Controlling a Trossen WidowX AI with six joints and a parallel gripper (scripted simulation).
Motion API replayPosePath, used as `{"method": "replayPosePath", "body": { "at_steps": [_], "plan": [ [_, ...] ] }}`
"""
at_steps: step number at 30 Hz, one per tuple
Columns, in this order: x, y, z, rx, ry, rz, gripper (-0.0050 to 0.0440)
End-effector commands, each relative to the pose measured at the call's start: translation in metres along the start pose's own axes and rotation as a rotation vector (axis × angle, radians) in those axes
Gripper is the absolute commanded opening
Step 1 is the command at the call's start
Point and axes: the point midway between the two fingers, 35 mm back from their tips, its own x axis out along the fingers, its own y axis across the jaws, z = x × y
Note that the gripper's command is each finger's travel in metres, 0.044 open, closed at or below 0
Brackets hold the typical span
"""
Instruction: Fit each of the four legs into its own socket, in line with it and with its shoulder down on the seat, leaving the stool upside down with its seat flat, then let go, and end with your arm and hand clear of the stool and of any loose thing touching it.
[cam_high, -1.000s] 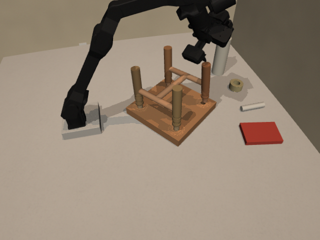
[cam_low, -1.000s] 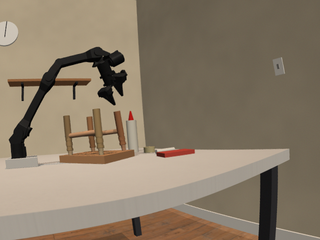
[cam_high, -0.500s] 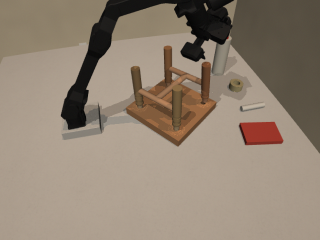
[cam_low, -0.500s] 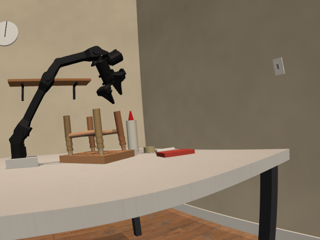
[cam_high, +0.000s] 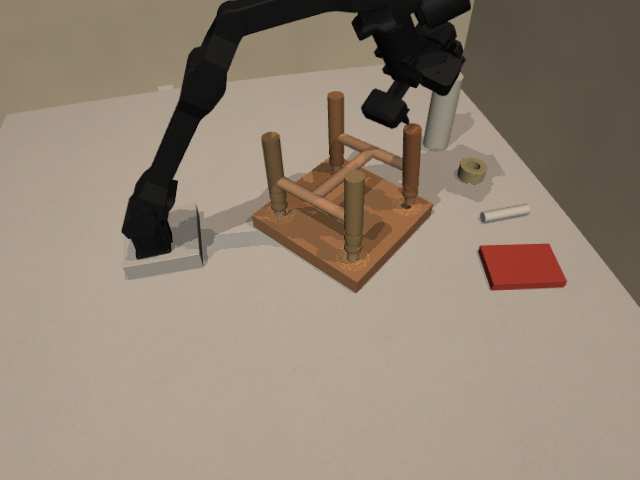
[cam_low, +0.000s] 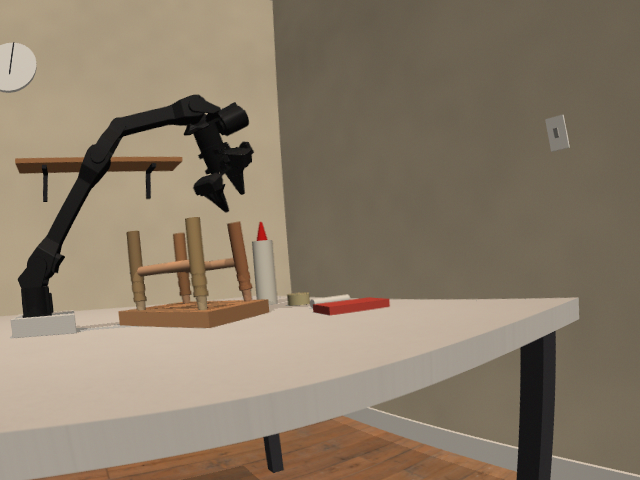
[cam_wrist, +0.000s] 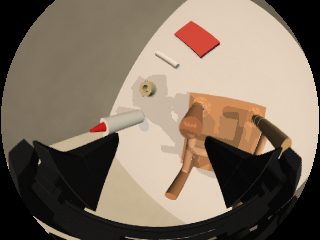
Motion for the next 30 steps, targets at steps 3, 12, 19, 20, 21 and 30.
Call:
{"method": "replayPosePath", "body": {
  "at_steps": [3,12,19,20,21,30],
  "plan": [
    [0.006,-0.003,0.001,-0.004,0.009,-0.009,0.044],
    [0.019,-0.01,0.001,-0.008,0.036,-0.024,0.044],
    [0.026,-0.015,0.001,-0.01,0.051,-0.032,0.044],
    [0.027,-0.016,0.001,-0.01,0.054,-0.034,0.044],
    [0.029,-0.016,0.001,-0.011,0.057,-0.035,0.044],
    [0.035,-0.02,0.001,-0.012,0.07,-0.042,0.044]
  ]
}}
